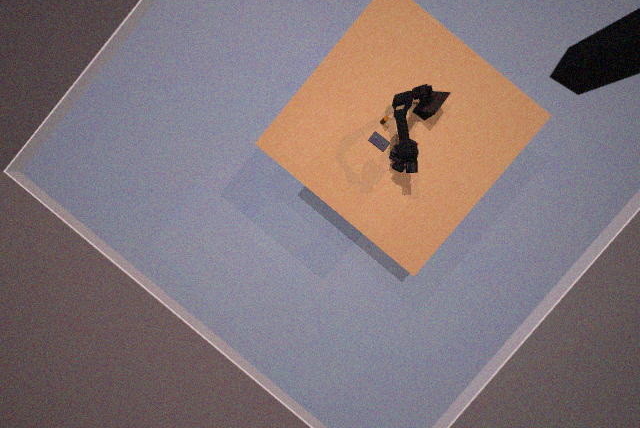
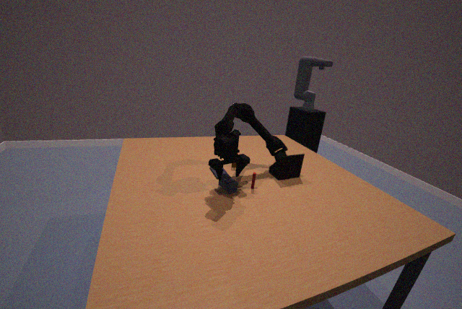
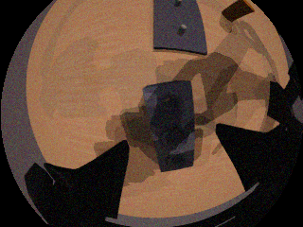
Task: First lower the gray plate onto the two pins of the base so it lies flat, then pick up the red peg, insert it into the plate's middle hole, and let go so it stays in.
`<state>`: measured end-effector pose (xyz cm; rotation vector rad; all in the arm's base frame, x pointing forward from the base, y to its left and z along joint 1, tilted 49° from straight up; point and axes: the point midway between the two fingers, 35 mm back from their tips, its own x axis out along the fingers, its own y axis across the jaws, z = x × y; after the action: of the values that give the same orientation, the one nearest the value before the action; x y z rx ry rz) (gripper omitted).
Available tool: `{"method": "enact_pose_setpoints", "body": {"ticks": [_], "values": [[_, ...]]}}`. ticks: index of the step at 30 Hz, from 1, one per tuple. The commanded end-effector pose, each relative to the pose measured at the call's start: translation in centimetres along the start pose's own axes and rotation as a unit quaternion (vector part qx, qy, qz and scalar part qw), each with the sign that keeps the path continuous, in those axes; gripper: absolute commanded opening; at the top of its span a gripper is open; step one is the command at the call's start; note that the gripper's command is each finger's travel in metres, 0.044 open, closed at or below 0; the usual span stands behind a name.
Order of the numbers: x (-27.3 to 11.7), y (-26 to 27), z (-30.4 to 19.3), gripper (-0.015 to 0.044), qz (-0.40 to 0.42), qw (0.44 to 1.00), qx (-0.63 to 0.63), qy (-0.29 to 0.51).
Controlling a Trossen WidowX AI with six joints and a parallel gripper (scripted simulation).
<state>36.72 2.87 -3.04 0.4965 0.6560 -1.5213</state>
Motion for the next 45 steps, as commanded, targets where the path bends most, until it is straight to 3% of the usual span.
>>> {"method": "enact_pose_setpoints", "body": {"ticks": [1, 26, 39, 45], "values": [[0.5, 0.0, 0.0, 0.044, 0.002, 1.0, -0.004, -0.003], [4.3, -0.1, 0.0, 0.044, 0.001, 1.0, -0.003, -0.004], [4.3, -0.1, 0.0, 0.0099, 0.001, 1.0, -0.003, -0.004], [4.3, -0.1, 0.0, 0.0059, 0.001, 1.0, -0.003, -0.004]]}}
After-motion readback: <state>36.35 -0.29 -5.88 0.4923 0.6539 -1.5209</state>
